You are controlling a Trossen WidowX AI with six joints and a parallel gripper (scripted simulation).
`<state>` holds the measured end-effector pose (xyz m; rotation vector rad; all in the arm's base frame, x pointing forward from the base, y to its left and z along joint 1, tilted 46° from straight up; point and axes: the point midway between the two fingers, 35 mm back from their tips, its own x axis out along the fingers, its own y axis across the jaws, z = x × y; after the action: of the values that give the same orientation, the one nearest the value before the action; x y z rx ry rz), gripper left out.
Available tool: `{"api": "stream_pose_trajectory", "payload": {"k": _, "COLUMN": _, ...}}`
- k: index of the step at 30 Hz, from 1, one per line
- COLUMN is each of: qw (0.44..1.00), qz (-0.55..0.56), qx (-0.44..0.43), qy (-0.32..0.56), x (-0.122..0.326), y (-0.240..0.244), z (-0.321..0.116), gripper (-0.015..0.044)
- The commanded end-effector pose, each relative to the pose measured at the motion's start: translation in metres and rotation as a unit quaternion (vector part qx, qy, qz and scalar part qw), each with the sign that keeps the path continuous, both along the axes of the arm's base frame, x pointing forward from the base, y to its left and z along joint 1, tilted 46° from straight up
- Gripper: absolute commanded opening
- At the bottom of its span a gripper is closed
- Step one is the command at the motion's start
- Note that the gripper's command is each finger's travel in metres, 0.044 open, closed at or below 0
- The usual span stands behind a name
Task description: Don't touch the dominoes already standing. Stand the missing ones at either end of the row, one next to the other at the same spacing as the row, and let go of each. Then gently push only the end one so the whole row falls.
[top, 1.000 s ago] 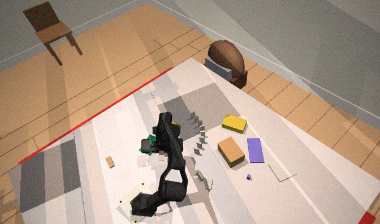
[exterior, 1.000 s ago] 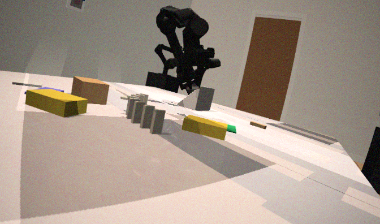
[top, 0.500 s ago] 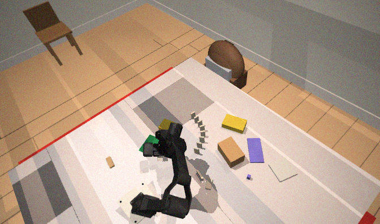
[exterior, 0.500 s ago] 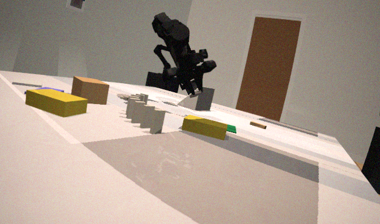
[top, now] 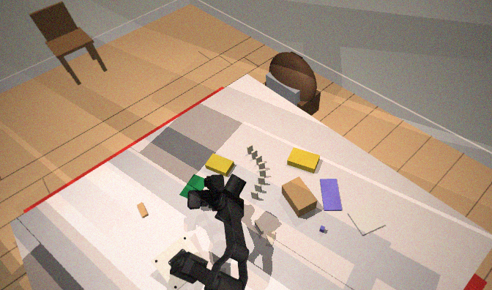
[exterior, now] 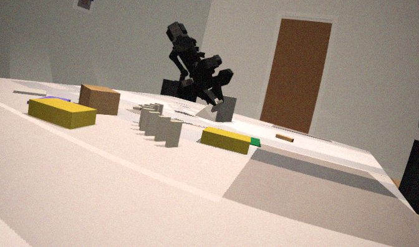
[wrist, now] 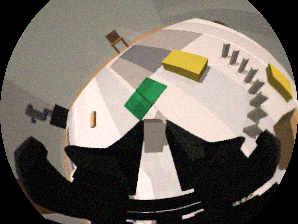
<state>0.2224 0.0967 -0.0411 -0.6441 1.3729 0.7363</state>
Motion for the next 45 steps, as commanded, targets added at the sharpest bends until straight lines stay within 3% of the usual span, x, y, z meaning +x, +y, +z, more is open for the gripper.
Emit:
{"api": "stream_pose_trajectory", "payload": {"k": 1, "qw": 0.999, "qz": 0.015, "qx": 0.041, "qy": -0.03, "x": -0.001, "y": -0.001, "z": 0.001, "gripper": 0.0107}}
{"api": "stream_pose_trajectory", "payload": {"k": 20, "qw": 0.966, "qz": 0.084, "qx": 0.157, "qy": -0.189, "x": -0.003, "y": -0.009, "z": 0.016, "gripper": 0.0107}}
{"api": "stream_pose_trajectory", "payload": {"k": 37, "qw": 0.899, "qz": 0.165, "qx": 0.193, "qy": -0.356, "x": -0.016, "y": -0.016, "z": 0.04, "gripper": 0.0107}}
{"api": "stream_pose_trajectory", "payload": {"k": 45, "qw": 0.896, "qz": 0.168, "qx": 0.193, "qy": -0.363, "x": -0.017, "y": -0.016, "z": 0.041, "gripper": 0.0107}}
